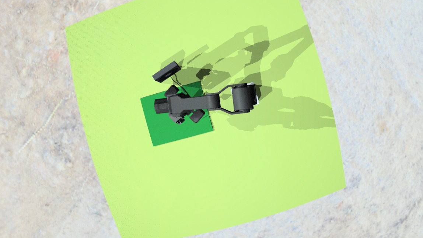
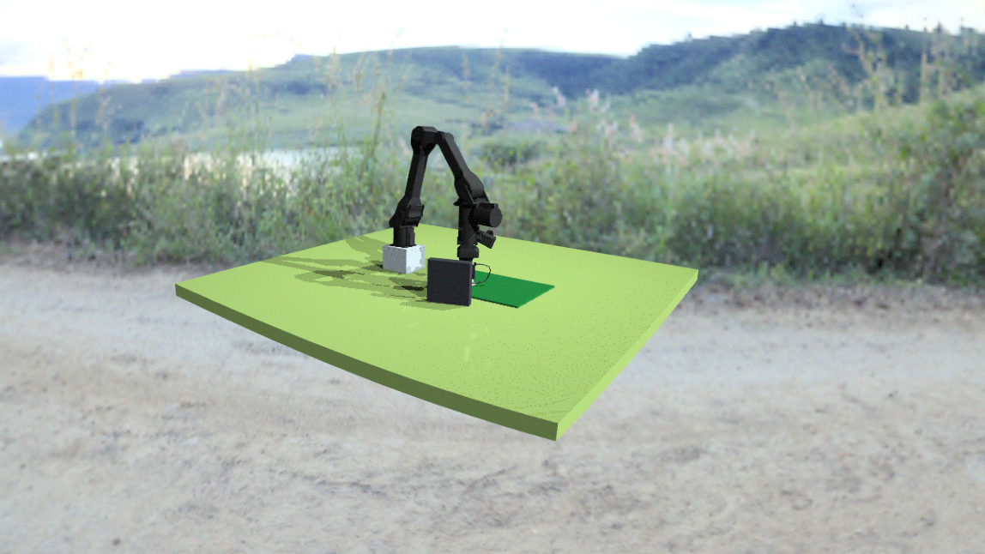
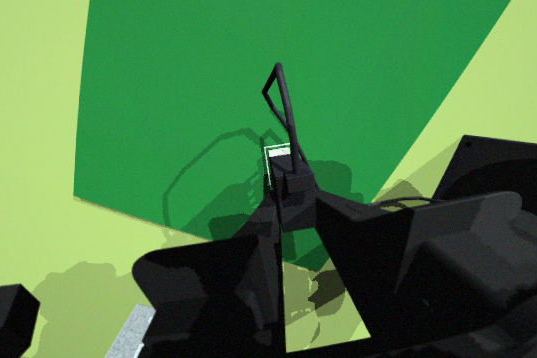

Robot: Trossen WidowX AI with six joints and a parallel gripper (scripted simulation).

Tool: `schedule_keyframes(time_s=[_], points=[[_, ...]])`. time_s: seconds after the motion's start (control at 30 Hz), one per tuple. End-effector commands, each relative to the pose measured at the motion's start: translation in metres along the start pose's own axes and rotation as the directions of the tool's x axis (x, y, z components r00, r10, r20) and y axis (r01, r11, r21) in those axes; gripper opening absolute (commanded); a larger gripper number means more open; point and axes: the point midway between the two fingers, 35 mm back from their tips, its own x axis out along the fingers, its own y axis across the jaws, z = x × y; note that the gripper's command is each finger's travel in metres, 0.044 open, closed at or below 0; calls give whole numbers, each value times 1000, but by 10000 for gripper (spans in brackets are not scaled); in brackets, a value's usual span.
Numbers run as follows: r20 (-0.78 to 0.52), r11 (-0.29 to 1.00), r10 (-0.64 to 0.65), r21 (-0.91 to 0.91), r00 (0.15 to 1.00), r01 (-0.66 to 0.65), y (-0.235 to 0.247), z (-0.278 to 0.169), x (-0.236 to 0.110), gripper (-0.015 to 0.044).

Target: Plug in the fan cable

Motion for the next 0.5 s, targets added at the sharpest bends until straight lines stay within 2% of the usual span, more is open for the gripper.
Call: schedule_keyframes(time_s=[0.0, 0.47], points=[[-4, 1000, -1, 4, 1000, 2, 0, 0, 3, 0], [-4, 1000, -1, 4, 1000, 1, 0, 0, 9, 0]])
